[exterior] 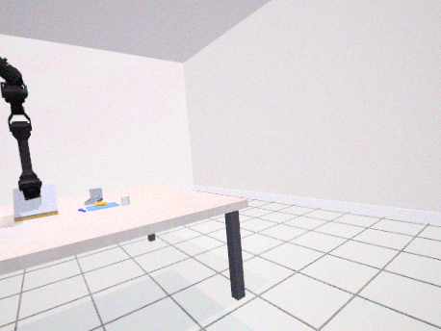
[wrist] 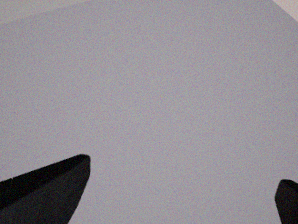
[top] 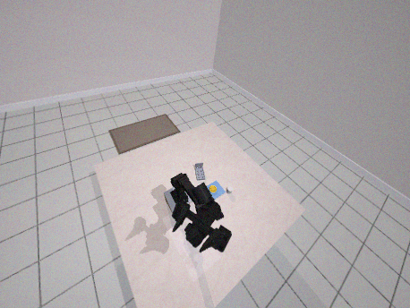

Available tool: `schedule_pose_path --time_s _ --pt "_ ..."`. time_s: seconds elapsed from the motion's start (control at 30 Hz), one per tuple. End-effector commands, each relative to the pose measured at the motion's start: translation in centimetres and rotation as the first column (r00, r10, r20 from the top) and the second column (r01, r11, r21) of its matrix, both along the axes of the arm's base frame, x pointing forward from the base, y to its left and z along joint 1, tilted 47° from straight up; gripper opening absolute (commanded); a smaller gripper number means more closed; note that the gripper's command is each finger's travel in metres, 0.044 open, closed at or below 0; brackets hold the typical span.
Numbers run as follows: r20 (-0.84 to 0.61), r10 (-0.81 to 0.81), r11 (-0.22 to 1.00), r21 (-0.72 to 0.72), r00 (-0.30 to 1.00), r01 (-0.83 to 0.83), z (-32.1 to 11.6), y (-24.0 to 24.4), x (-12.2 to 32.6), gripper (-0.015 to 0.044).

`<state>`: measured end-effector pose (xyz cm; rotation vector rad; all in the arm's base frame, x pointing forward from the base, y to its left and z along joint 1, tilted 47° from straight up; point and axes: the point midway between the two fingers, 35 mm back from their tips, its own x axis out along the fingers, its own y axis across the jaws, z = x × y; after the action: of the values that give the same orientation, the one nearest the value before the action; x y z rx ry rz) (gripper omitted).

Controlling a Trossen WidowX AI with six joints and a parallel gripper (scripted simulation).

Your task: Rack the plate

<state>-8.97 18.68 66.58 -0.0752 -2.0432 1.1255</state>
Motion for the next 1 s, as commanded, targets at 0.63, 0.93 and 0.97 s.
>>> schedule_pose_path --time_s 0.63,0.93,0.97 --pt "0.022 0.043 0.809 0.586 0.999 -0.048 2.4 -17.4 -1.9 0.04" --pt "-0.002 0.065 0.668 0.743 0.998 -0.042 1.9 -23.3 -0.9 0.04" --pt "-0.007 0.069 0.653 0.757 0.998 -0.04 1.9 -23.9 -0.8 0.04"
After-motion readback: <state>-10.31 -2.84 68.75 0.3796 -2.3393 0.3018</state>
